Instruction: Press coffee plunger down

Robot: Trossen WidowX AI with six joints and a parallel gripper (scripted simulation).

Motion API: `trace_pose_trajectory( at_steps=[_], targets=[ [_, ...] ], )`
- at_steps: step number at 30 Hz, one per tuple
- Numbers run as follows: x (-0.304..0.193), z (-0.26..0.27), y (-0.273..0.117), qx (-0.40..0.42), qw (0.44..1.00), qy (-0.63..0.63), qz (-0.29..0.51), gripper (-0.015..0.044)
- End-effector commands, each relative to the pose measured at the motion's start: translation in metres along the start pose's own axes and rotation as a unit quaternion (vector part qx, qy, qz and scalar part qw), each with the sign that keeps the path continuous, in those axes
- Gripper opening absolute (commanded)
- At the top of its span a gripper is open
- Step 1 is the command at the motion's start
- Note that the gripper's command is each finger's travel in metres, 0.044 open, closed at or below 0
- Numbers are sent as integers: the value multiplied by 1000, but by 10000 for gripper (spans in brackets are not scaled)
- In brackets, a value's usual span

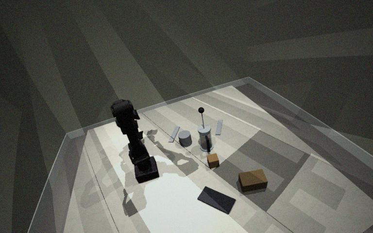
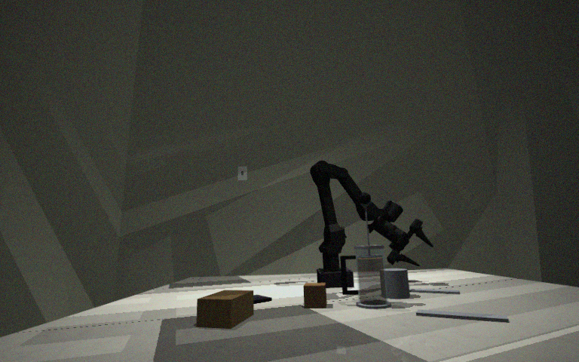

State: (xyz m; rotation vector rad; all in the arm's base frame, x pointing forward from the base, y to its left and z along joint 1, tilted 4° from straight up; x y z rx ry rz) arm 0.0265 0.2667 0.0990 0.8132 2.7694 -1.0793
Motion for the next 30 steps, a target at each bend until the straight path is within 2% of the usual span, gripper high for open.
trace_pose_trajectory(
  at_steps=[1, 5, 8, 14, 21, 30],
  targets=[
    [-2, -1, 0, 0, 1000, 6, 2, 426],
    [-28, -18, 6, 3, 996, 89, 27, 440],
    [-63, -36, 8, -2, 979, 197, 58, 440],
    [-147, -62, -2, -27, 905, 406, 123, 440],
    [-240, -70, -44, -85, 765, 611, 188, 440],
    [-326, -57, -140, -200, 528, 787, 249, 440]
  ],
)
Point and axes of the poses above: the point midway between the two fingers, 35 mm back from their tips, its own y axis out along the fingers, its own z axis across the jaws, x = y × z, the point moved 7 cm from there along -y, back along the fingers
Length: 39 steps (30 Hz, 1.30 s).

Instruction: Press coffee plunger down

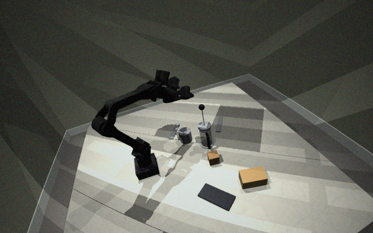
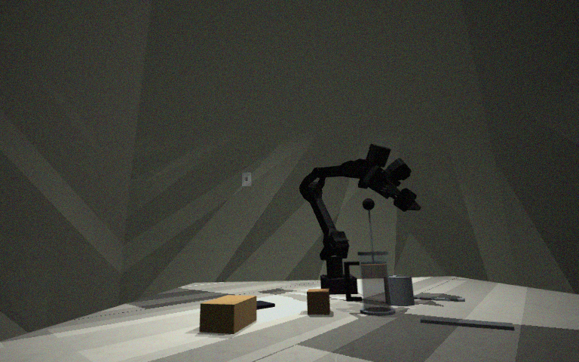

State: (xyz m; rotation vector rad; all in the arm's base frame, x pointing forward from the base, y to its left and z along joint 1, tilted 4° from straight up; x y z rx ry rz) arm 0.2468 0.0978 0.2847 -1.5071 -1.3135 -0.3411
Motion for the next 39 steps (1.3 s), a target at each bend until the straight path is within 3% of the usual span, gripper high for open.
trace_pose_trajectory(
  at_steps=[1, 8, 18, 39],
  targets=[
    [-2, -43, -25, -44, 993, 112, -1, 440],
    [-11, -96, -72, -119, 953, 279, -10, 440],
    [-56, -75, -38, -119, 953, 279, -10, 440],
    [-56, -82, -13, -120, 953, 278, -11, 440]
  ],
)
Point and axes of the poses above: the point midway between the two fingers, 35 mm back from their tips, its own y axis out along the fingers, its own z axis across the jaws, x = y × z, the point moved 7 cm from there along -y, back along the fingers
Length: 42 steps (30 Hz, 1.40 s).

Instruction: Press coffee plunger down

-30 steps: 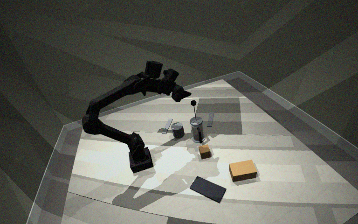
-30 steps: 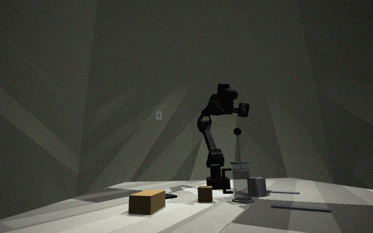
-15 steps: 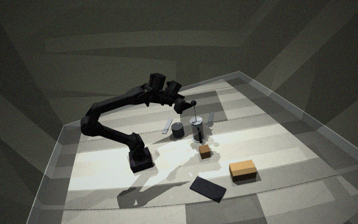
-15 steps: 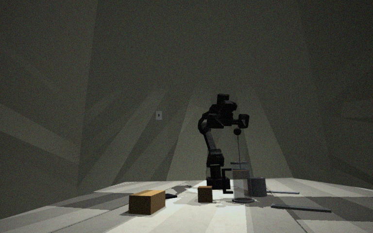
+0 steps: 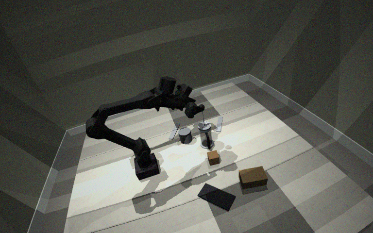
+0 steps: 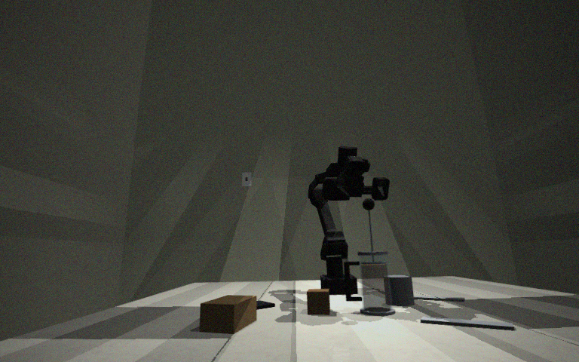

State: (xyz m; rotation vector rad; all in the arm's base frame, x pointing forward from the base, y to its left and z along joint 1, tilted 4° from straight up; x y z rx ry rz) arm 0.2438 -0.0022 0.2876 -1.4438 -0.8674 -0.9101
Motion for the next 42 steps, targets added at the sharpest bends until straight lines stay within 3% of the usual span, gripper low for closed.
trace_pose_trajectory(
  at_steps=[1, 11, 23, 42],
  targets=[
    [-4, 1, 9, 2, 1000, -1, 7, 440],
    [-5, 0, 22, 2, 1000, -1, 7, 440],
    [-5, 0, 22, 2, 1000, -1, 7, 125],
    [-14, 1, 30, 2, 1000, -1, 7, 117]
  ],
)
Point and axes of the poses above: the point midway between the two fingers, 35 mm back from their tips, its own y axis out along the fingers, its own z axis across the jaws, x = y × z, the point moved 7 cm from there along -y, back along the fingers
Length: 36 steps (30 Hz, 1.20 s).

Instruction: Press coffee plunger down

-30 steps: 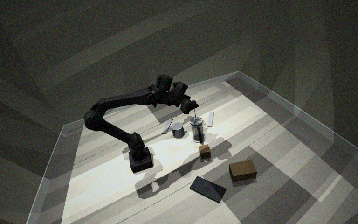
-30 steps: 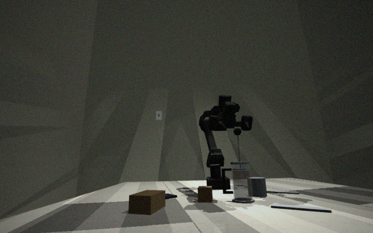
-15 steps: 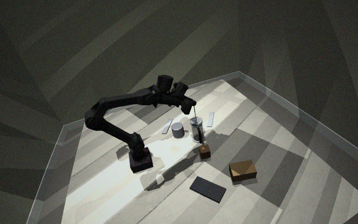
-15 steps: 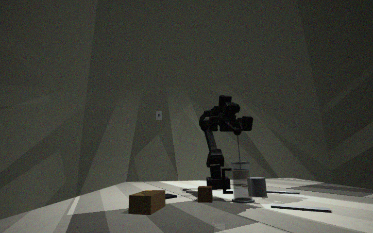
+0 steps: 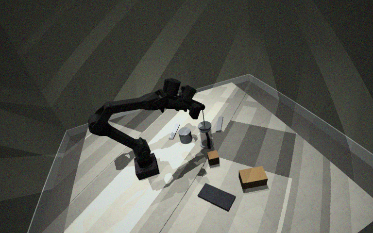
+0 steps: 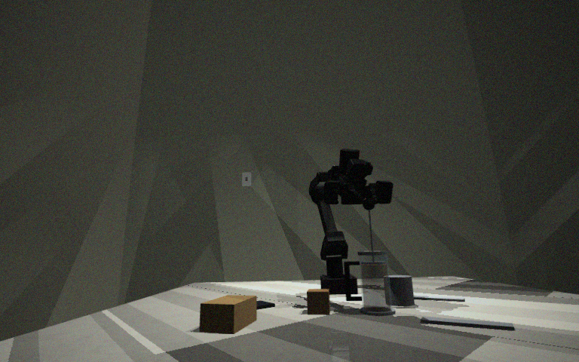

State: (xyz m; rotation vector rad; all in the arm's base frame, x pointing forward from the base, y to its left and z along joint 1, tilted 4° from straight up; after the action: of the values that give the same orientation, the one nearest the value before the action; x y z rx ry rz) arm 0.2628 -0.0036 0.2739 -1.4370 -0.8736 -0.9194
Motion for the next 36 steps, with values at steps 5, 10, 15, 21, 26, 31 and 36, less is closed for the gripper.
trace_pose_trajectory(
  at_steps=[5, 10, 15, 21, 26, 31, 36],
  targets=[
    [-16, 0, 12, 1, 1000, -2, 12, 117],
    [-23, 0, 17, 1, 1000, -2, 12, 117],
    [-29, 0, 22, 1, 1000, -2, 12, 117],
    [-37, 0, 28, 1, 1000, -2, 12, 117],
    [-44, 0, 33, 1, 1000, -2, 12, 117],
    [-51, 0, 38, 1, 1000, -2, 12, 117],
    [-57, 0, 42, 1, 1000, -3, 12, 117]
  ],
)
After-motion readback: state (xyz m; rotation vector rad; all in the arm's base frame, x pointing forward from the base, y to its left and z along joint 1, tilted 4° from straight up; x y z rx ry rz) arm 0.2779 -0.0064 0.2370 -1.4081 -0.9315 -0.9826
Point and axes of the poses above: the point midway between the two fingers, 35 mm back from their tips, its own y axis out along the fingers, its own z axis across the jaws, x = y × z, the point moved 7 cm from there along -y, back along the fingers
